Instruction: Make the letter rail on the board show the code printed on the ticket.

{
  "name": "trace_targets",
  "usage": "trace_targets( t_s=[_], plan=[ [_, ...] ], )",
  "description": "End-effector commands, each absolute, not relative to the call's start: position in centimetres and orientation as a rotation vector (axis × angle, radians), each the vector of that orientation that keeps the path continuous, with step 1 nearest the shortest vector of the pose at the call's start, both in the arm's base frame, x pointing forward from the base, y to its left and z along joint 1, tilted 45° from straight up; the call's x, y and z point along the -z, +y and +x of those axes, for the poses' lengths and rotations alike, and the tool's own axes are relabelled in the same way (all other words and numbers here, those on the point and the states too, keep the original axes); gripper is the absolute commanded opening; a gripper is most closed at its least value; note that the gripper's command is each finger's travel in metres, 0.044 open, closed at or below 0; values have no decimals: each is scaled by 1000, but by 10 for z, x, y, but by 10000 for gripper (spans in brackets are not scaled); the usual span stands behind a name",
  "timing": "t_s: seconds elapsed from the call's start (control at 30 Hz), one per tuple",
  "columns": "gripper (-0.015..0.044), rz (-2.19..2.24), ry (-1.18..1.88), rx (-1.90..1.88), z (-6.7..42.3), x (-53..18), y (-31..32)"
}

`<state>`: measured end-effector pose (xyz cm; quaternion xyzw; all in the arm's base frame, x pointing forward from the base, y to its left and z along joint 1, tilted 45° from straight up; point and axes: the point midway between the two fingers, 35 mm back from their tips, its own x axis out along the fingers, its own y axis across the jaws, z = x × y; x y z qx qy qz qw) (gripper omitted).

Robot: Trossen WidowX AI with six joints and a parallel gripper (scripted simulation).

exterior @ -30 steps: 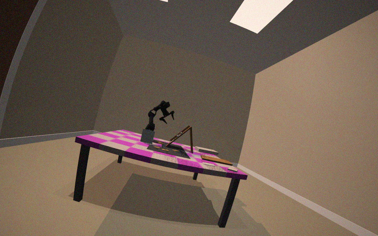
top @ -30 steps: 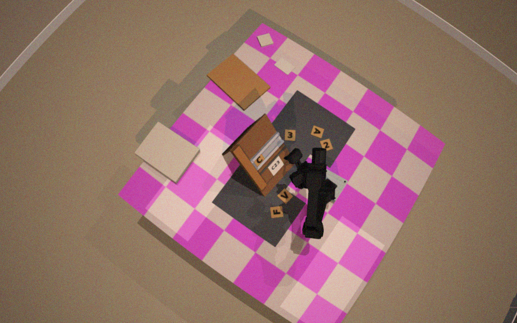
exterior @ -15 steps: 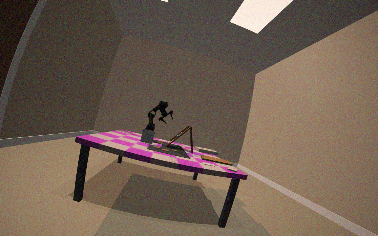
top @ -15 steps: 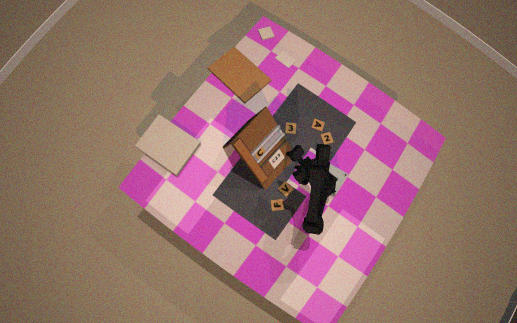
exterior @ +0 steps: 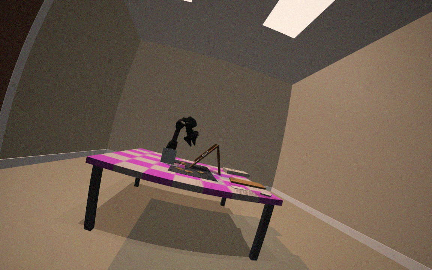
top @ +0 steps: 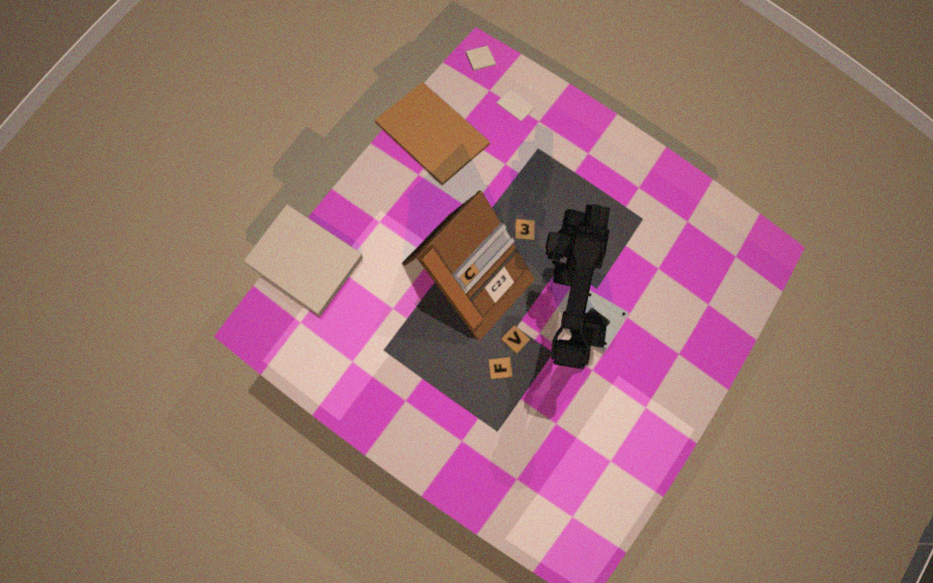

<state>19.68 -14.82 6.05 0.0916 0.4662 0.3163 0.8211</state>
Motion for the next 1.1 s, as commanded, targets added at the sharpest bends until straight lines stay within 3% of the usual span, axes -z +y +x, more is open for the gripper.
trace_targets(
  t_s=[0.0,0.4,1.07],
  plan=[
    [340,482,1243,-548,185,2,-160],
    [340,1039,1757,-107,142,145,-152],
    [340,1049,1767,-95,129,170,-127]
  ],
)
